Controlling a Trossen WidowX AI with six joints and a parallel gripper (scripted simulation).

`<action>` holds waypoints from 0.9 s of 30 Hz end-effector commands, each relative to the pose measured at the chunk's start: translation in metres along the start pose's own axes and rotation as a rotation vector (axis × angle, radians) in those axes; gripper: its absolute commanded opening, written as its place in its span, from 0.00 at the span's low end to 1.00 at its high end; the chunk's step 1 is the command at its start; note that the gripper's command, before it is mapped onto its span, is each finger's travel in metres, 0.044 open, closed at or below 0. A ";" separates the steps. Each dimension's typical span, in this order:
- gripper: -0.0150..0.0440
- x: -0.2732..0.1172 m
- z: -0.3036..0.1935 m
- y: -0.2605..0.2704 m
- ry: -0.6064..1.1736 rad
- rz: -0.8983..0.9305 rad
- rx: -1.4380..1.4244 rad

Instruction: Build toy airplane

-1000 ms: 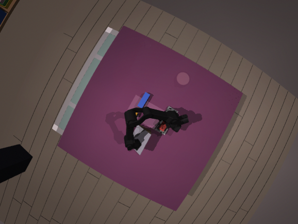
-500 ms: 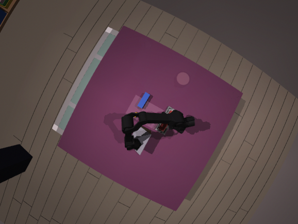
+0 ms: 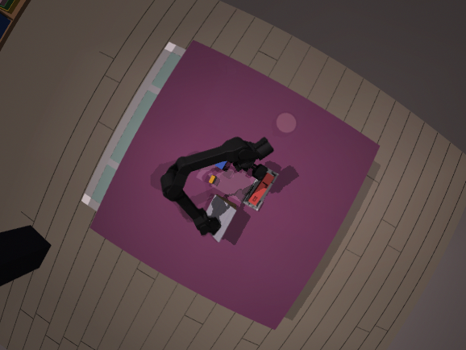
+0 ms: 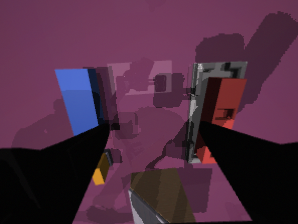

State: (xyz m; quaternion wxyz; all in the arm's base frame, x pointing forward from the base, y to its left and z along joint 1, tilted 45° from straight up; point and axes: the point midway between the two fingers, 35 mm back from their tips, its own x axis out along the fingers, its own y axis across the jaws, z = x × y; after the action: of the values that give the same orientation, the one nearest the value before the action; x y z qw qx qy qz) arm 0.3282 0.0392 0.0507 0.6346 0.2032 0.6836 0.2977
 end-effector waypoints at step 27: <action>1.00 0.064 -0.012 0.112 0.011 0.060 -0.016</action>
State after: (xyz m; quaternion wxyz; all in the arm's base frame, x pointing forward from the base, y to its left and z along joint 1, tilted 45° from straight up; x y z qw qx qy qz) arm 0.2999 0.1595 0.0805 0.6255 0.2127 0.6775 0.3233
